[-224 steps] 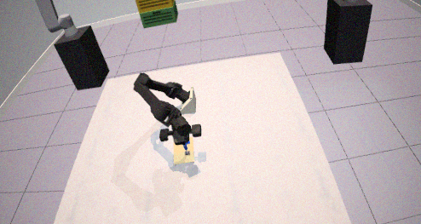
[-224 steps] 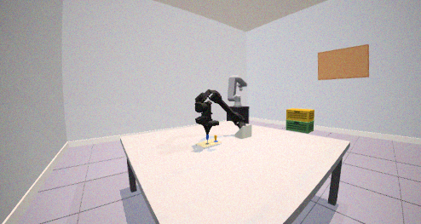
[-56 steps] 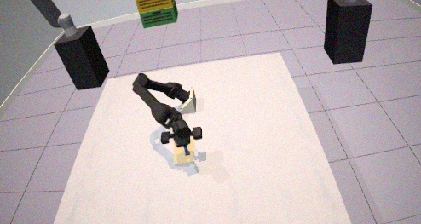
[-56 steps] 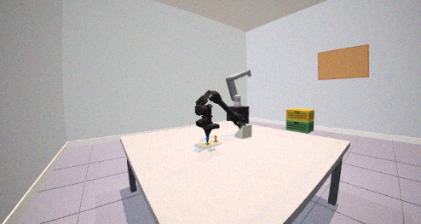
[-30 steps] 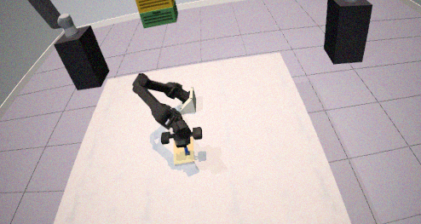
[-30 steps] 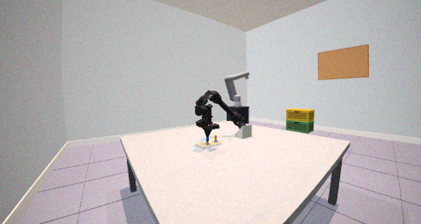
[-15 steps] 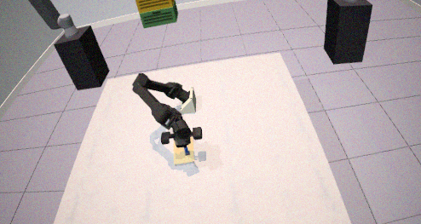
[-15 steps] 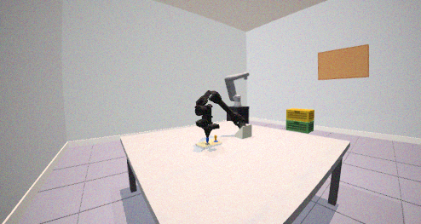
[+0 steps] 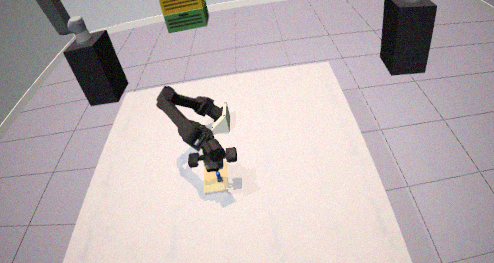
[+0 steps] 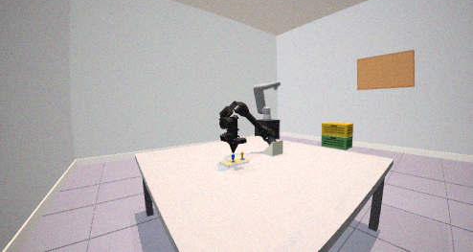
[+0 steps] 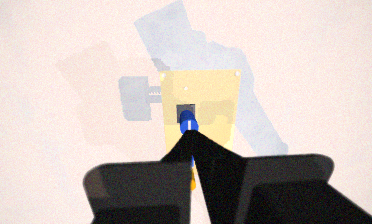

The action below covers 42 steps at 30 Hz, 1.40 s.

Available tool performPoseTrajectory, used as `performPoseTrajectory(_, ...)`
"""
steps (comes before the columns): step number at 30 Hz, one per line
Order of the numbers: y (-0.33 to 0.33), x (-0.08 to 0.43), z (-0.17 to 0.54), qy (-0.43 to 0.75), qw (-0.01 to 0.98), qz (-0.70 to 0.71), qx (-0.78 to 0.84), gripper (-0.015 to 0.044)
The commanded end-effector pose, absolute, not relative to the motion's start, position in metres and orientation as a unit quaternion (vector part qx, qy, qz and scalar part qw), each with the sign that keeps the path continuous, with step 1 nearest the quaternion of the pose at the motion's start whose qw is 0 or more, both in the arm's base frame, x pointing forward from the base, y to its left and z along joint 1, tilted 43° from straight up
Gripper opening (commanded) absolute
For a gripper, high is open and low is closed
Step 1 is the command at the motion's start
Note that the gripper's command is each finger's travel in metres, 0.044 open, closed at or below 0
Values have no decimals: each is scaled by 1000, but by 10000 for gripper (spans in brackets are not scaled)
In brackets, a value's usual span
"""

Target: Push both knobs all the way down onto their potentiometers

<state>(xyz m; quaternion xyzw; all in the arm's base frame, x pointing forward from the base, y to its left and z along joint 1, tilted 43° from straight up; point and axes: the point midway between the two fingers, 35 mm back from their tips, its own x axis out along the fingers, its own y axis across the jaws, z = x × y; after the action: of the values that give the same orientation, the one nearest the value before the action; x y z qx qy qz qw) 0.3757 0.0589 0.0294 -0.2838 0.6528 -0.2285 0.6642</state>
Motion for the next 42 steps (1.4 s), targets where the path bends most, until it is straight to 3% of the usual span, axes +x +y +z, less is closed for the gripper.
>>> performPoseTrajectory(1, 59, 376, 29, 653, 664, -228, -284, 26)
performPoseTrajectory(9, 59, 374, 30, 653, 664, -228, -284, 236)
performPoseTrajectory(17, 68, 282, 51, 657, 663, -223, -281, 440)
performPoseTrajectory(24, 57, 214, 56, 657, 663, -226, -281, 440)
performPoseTrajectory(42, 56, 211, 57, 655, 664, -227, -280, 440)
